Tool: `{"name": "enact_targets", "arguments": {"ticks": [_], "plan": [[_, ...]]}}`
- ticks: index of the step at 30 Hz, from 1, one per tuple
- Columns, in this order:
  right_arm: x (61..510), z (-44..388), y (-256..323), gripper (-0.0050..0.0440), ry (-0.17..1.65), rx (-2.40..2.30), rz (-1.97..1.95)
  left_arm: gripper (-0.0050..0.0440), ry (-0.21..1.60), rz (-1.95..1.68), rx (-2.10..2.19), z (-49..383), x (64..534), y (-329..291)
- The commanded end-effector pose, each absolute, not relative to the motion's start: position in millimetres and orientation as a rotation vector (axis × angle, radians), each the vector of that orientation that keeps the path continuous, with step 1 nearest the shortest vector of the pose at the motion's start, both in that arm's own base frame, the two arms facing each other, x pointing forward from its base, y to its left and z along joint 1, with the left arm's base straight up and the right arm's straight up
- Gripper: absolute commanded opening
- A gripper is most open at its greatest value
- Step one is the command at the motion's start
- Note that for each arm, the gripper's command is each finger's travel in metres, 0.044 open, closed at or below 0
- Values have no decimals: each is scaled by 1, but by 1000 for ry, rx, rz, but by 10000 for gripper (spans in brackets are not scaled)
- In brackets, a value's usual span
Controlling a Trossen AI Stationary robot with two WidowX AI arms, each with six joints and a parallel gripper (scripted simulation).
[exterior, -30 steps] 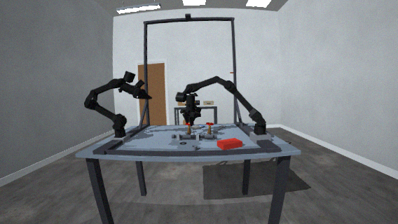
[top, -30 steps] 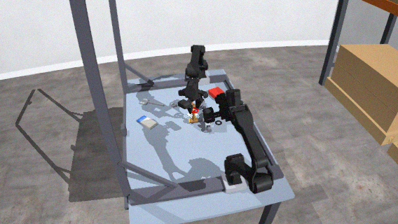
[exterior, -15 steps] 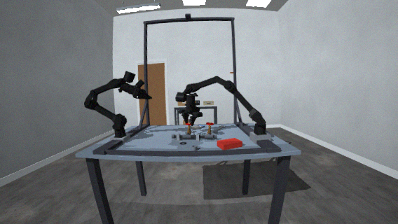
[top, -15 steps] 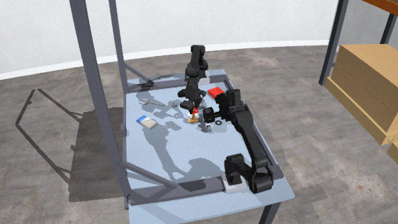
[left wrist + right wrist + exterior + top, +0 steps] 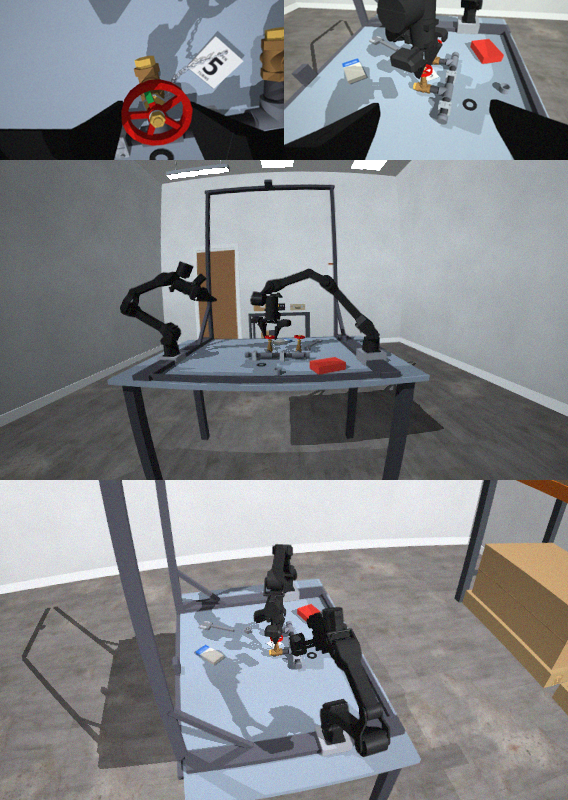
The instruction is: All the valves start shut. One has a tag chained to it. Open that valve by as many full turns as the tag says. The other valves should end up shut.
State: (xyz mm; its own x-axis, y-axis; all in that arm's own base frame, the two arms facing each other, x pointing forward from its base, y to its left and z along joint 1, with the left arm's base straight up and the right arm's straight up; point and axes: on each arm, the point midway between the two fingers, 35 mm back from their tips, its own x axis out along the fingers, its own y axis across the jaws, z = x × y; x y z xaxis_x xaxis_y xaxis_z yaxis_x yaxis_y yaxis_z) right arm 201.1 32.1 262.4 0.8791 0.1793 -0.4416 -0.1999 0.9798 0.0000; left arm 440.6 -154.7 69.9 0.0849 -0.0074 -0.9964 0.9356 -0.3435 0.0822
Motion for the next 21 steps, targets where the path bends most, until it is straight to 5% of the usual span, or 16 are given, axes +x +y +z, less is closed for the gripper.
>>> {"name": "enact_targets", "arguments": {"ticks": [1,21], "plan": [[201,268,32,400,440,-46,197,212,1012,-1262,1388,85,442,-154],[201,268,32,400,440,-46,197,212,1224,-911,994,87,443,-154]]}}
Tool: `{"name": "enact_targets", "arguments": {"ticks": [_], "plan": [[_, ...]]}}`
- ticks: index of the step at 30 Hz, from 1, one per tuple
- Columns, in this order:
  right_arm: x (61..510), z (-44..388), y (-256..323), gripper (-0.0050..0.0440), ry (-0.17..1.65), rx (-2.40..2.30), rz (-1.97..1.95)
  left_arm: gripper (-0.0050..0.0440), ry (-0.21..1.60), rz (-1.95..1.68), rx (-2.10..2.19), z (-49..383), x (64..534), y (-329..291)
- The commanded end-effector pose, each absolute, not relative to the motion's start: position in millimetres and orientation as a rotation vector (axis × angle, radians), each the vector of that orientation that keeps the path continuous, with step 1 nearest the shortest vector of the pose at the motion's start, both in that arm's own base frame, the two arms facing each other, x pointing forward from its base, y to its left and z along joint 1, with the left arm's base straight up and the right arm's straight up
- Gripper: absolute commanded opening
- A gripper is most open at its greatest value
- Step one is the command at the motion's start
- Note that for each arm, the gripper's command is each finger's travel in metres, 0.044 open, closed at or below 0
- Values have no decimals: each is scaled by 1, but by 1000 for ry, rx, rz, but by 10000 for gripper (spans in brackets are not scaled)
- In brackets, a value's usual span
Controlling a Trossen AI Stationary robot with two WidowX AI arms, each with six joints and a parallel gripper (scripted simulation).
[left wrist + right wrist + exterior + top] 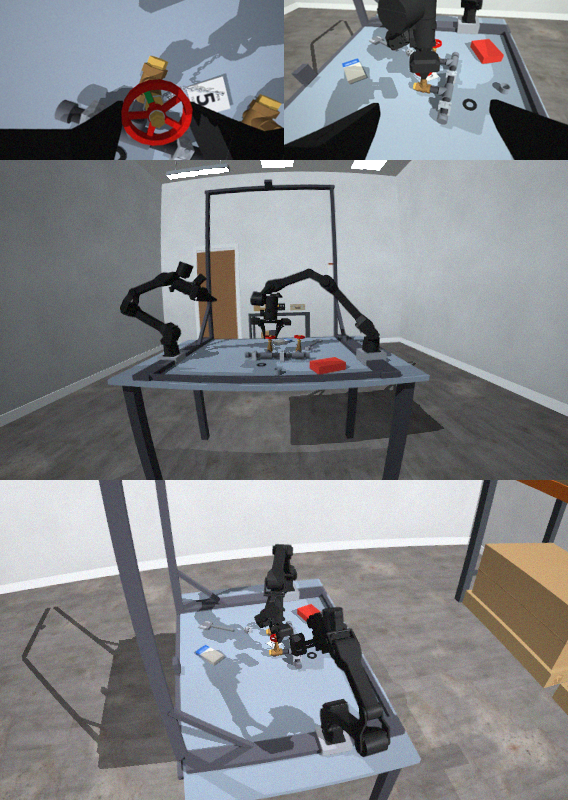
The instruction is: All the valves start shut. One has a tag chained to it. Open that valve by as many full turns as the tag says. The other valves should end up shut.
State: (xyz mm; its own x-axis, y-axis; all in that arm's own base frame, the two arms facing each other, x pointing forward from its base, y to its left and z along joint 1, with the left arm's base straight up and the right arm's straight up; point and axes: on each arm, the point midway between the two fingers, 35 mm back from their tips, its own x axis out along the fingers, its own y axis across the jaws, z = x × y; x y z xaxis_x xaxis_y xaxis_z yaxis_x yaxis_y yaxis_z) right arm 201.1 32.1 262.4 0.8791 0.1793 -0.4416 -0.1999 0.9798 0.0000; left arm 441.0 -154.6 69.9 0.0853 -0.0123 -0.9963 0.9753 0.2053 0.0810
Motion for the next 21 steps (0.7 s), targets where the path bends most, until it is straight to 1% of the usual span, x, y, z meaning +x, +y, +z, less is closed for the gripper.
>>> {"name": "enact_targets", "arguments": {"ticks": [1,21], "plan": [[201,268,32,400,440,-46,197,212,1236,-887,966,87,443,-154],[201,268,32,400,440,-46,197,212,1376,-505,528,87,443,-153]]}}
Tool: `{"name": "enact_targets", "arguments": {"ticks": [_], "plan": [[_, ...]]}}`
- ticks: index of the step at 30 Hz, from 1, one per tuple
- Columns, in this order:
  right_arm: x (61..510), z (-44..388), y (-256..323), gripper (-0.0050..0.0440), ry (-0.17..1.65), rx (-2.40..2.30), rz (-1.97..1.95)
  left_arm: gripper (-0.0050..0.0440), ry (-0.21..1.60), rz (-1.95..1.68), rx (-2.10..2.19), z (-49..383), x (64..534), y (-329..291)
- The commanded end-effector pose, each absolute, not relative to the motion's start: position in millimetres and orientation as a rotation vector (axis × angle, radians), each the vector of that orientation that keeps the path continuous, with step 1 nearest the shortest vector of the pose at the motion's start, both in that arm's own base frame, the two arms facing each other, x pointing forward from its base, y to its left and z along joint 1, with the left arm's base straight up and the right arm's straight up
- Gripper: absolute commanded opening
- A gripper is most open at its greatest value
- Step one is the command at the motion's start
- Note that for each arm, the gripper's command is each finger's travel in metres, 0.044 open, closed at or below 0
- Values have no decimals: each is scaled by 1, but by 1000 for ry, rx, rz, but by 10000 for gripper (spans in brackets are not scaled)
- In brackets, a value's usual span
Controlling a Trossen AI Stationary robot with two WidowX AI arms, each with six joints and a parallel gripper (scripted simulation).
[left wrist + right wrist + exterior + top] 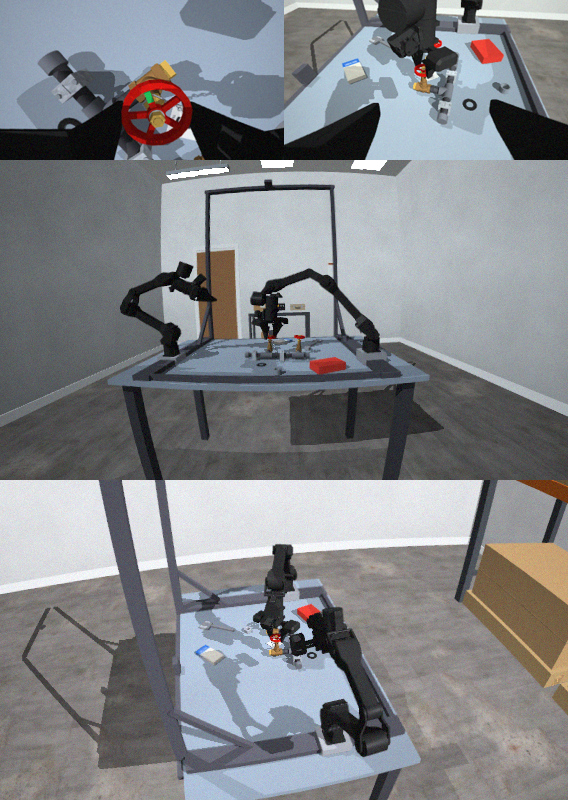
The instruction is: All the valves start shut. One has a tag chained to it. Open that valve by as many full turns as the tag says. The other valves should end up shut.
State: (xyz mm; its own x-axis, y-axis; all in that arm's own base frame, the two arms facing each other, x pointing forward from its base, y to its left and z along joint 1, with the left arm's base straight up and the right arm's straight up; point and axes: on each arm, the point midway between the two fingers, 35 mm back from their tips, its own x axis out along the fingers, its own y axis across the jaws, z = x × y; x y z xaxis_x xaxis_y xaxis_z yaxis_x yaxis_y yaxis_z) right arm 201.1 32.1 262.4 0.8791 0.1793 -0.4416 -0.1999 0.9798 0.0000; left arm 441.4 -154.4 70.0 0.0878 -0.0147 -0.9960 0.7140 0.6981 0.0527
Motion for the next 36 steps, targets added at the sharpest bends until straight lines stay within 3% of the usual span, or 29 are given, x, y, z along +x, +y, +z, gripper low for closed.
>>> {"name": "enact_targets", "arguments": {"ticks": [1,36], "plan": [[201,268,32,400,440,-46,197,212,1382,-482,502,87,442,-153],[201,268,32,400,440,-46,197,212,1437,-176,155,86,442,-153]]}}
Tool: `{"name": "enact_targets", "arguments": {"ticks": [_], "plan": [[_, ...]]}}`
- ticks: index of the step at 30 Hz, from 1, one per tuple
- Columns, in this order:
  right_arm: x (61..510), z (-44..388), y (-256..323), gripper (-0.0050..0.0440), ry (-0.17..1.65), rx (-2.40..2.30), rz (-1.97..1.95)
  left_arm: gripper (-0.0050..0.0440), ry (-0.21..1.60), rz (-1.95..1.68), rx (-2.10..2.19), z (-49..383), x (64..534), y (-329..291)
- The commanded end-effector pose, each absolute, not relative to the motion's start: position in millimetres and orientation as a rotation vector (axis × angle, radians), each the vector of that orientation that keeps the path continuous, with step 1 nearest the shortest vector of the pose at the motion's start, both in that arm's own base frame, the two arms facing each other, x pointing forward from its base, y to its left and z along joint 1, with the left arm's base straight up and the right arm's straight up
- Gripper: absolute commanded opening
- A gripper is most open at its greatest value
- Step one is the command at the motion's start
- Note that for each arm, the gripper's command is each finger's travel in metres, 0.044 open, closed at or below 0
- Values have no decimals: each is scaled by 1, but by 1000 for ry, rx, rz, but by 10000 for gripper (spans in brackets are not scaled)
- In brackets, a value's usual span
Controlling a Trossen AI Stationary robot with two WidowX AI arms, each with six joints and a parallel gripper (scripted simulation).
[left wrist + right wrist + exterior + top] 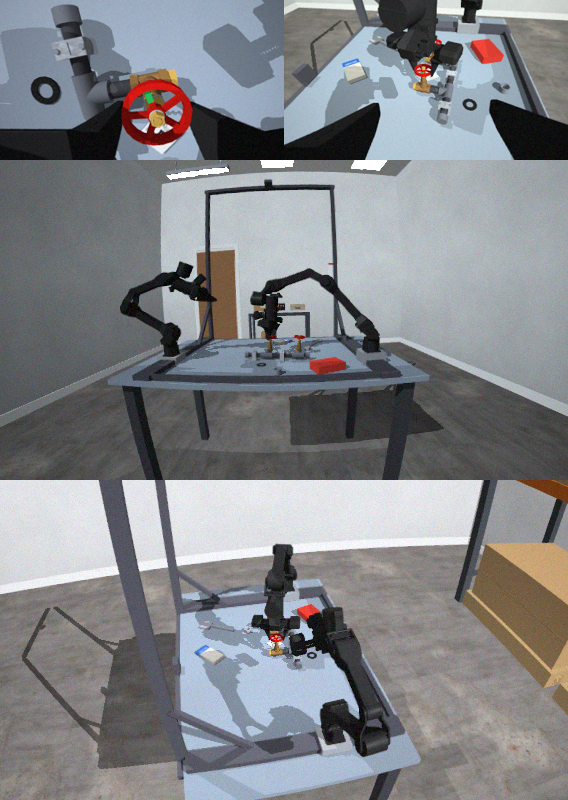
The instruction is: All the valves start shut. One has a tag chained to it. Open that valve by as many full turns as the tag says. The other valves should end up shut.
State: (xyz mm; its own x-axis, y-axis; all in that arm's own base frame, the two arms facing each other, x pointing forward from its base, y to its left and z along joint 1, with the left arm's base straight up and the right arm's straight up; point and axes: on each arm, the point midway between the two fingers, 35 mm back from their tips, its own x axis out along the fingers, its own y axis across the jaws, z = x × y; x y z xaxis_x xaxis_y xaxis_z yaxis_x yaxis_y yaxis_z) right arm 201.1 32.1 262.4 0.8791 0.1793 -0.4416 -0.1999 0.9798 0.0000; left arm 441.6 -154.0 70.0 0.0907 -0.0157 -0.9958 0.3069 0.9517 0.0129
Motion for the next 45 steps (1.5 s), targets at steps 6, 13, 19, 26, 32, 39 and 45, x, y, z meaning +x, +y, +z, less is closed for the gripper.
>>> {"name": "enact_targets", "arguments": {"ticks": [6,13,19,26,32,39,45], "plan": [[201,268,32,400,440,-46,197,212,1441,-24,-12,87,443,-153],[201,268,32,400,440,-46,197,212,1440,97,-148,87,442,-152],[201,268,32,400,440,-46,197,212,1429,230,-296,86,442,-152],[201,268,32,400,440,-46,197,212,1409,366,-448,86,442,-152],[201,268,32,400,440,-46,197,212,1385,487,-583,86,442,-152],[201,268,32,400,440,-46,197,212,1345,632,-743,86,442,-152],[201,268,32,400,440,-46,197,212,1313,729,-850,85,441,-152]]}}
